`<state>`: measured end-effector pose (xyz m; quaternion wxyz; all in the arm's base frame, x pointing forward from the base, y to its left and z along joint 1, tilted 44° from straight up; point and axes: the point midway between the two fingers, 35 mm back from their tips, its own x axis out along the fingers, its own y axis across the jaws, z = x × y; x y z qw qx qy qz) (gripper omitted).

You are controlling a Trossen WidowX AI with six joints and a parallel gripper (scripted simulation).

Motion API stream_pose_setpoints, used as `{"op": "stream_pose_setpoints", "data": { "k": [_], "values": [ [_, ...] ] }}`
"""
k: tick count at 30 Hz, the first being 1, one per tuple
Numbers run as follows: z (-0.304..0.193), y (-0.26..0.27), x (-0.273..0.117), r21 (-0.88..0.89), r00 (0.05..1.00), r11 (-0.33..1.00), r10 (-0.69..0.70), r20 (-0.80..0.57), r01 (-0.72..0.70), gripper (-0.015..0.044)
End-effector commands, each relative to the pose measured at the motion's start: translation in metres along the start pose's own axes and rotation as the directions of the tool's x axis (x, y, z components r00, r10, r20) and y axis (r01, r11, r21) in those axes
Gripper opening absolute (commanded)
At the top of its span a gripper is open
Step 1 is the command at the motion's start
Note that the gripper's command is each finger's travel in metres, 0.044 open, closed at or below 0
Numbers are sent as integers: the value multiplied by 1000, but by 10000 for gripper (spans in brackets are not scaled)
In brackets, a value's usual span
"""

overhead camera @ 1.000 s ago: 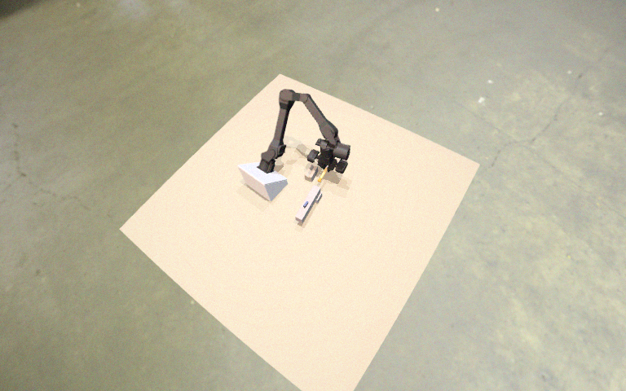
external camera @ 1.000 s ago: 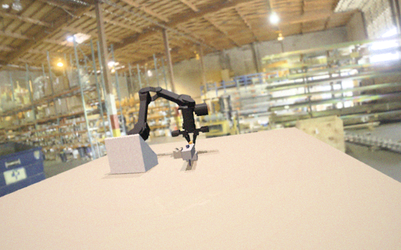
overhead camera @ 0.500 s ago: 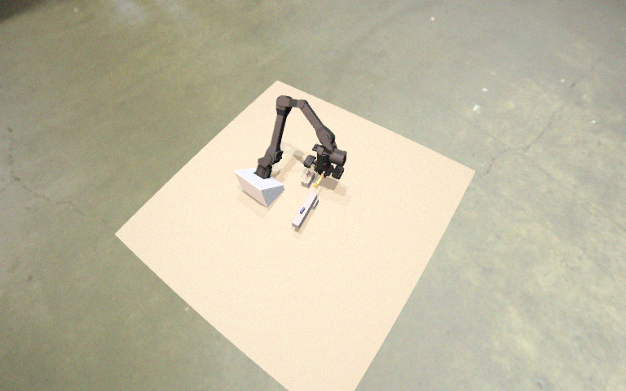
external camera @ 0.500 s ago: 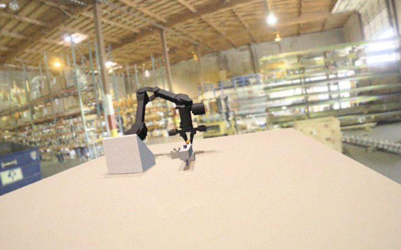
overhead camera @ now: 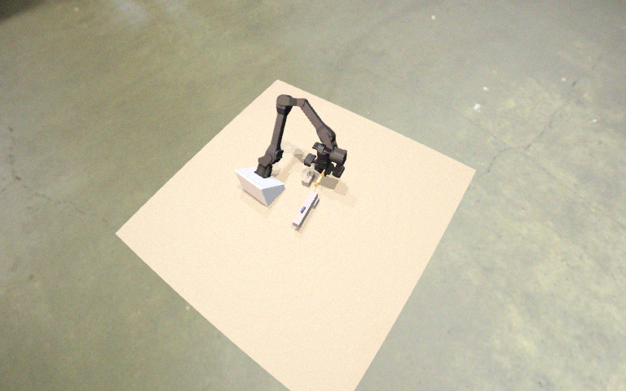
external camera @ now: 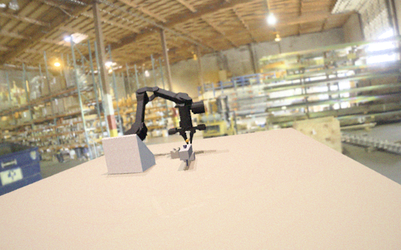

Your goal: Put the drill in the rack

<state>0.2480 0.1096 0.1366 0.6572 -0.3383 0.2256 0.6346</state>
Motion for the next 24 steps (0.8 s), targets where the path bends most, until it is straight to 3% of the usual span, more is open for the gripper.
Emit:
{"op": "stream_pose_setpoints", "data": {
  "k": [1,24],
  "values": [
    [0,-1,-3,-3,1000,1000,-5,3,5,0],
    [0,-1,-12,-3,1000,1000,-5,3,5,0]
  ]
}}
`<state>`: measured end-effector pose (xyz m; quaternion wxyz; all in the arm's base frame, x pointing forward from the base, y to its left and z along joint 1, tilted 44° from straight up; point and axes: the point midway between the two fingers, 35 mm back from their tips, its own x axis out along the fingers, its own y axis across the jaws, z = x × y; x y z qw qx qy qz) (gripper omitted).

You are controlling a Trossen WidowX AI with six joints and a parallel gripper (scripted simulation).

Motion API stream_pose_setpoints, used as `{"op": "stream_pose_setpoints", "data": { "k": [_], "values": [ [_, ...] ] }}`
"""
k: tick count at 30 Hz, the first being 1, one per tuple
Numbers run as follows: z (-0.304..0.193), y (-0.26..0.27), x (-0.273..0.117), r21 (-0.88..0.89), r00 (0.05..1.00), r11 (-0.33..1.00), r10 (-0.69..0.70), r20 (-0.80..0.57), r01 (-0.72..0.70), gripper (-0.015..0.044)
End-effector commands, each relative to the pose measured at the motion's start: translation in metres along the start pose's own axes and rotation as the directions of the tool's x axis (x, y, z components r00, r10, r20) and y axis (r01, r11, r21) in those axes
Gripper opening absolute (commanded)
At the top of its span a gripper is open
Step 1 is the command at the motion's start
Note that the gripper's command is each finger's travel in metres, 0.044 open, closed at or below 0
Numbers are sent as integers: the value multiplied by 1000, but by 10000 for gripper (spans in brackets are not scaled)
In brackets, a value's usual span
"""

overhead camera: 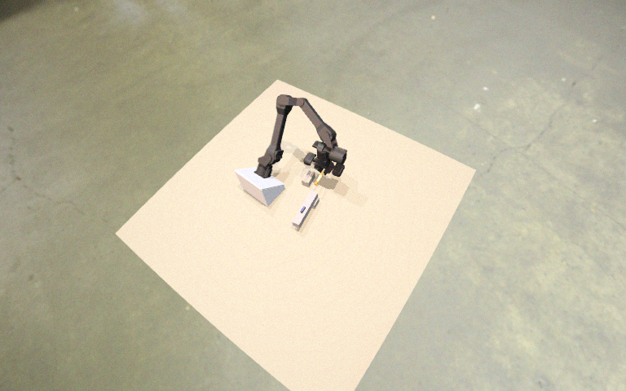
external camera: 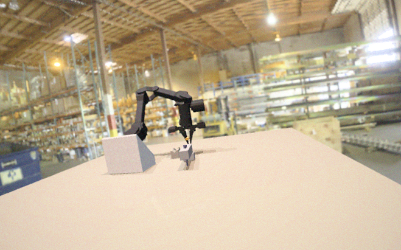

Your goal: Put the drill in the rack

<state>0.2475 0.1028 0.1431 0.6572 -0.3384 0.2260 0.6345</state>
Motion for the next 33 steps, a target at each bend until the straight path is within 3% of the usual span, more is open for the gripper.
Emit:
{"op": "stream_pose_setpoints", "data": {
  "k": [1,33],
  "values": [
    [1,-1,-3,-4,1000,1000,-5,3,5,0],
    [3,43,-3,-1,1000,1000,-2,3,2,0]
  ]
}}
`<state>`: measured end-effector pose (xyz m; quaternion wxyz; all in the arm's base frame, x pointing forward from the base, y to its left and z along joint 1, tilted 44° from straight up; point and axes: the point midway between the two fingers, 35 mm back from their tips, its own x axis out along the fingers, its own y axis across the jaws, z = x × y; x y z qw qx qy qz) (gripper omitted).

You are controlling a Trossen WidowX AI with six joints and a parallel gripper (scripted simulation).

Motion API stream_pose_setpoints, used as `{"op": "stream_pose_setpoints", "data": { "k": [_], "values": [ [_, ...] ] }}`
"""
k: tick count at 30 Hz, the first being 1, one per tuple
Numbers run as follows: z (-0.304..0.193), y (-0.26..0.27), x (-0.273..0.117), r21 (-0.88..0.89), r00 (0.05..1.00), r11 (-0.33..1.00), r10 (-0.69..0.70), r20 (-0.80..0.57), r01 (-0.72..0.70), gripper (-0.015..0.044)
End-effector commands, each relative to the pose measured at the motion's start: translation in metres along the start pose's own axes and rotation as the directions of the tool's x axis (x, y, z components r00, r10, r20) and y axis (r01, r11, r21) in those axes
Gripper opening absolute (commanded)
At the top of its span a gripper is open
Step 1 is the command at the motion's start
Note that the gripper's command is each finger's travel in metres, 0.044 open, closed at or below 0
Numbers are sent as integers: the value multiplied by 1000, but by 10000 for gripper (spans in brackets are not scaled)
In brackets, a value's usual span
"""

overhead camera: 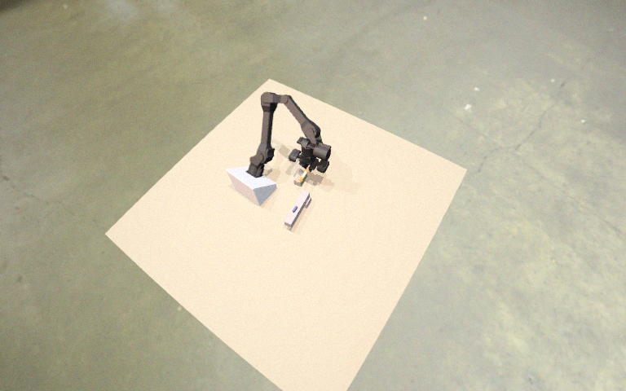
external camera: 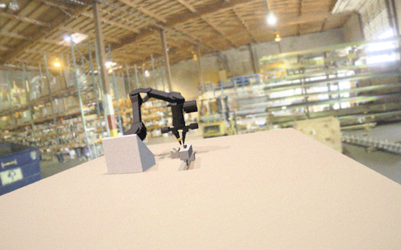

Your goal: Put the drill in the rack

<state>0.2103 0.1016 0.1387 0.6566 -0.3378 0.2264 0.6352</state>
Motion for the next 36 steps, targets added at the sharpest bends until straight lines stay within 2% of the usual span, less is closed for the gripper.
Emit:
{"op": "stream_pose_setpoints", "data": {
  "k": [1,22,36],
  "values": [
    [3,7,-1,-2,1000,1000,-5,3,5,0],
    [12,35,-6,-1,1000,1000,-3,3,3,0],
    [12,34,18,-1,1000,1000,-4,5,4,0]
  ]
}}
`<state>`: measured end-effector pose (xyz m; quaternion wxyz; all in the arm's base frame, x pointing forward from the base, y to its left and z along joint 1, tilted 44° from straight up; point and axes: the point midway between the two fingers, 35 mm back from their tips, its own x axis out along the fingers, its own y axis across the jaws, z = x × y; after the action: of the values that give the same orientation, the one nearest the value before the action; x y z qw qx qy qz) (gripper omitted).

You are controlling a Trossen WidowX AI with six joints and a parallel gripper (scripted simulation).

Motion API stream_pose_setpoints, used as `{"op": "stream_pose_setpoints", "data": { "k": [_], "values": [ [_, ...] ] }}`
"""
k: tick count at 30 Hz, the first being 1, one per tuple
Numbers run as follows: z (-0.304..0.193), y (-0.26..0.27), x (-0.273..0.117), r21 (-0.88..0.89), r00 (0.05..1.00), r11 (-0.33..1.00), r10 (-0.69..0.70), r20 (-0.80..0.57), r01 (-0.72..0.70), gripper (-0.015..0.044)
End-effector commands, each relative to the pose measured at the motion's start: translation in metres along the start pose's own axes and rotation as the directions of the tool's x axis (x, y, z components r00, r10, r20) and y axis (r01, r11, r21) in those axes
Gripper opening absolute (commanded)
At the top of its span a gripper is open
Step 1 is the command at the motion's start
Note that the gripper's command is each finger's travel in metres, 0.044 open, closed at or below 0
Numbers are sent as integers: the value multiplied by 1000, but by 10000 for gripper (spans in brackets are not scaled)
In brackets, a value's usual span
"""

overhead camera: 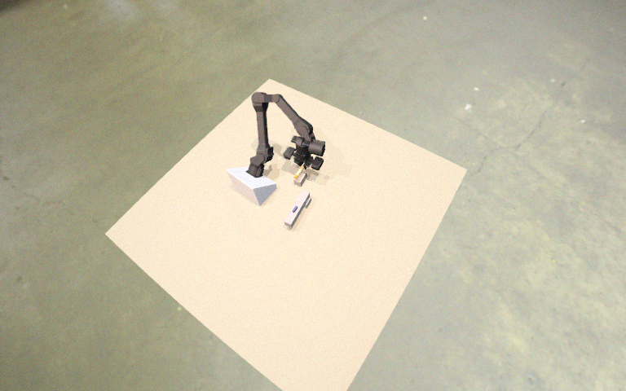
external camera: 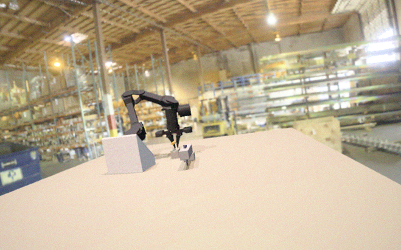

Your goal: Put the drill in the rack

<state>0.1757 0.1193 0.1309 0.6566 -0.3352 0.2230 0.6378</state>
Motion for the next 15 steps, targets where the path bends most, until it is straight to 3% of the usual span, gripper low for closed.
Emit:
{"op": "stream_pose_setpoints", "data": {
  "k": [1,15],
  "values": [
    [0,0,4,1,1000,1000,-6,-5,6,0],
    [0,0,19,1,1000,1000,-7,-4,7,0]
  ]
}}
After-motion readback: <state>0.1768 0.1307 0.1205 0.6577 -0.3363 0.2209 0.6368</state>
